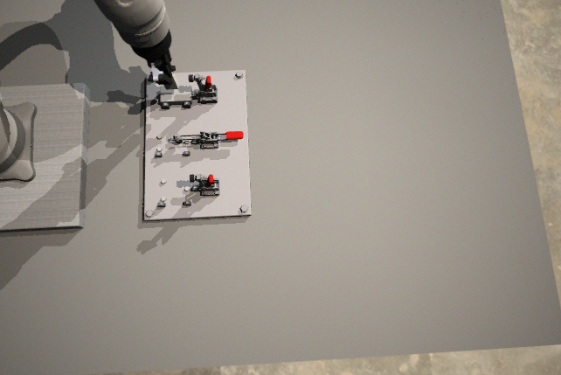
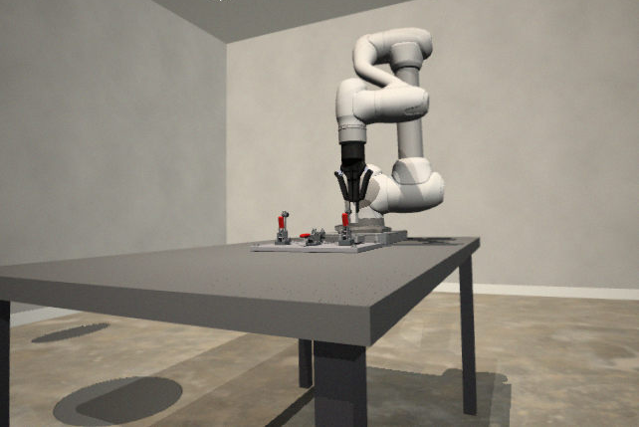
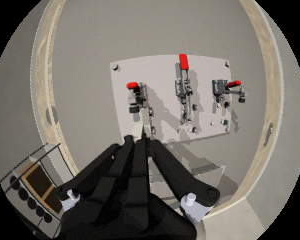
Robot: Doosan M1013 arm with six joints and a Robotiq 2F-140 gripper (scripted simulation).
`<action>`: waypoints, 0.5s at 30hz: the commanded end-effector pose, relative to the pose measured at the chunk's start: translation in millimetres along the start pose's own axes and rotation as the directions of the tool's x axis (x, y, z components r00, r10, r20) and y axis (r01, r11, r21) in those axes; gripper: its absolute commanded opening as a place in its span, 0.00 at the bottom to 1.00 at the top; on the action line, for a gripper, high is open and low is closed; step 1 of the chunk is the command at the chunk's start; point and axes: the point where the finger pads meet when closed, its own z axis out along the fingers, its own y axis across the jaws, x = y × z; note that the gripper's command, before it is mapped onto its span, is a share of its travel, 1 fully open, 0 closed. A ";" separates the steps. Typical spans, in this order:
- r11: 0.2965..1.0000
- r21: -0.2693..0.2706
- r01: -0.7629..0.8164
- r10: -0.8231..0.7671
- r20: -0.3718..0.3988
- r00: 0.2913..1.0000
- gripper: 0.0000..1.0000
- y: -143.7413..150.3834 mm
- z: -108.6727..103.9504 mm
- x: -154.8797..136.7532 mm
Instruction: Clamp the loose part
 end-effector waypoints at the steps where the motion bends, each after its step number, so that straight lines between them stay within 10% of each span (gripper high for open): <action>1: 1.000 0.000 0.000 0.000 0.000 1.000 0.10 0.0 4.2 0.0; 15: 1.000 0.000 0.000 0.000 0.000 1.000 0.10 0.0 17.4 0.0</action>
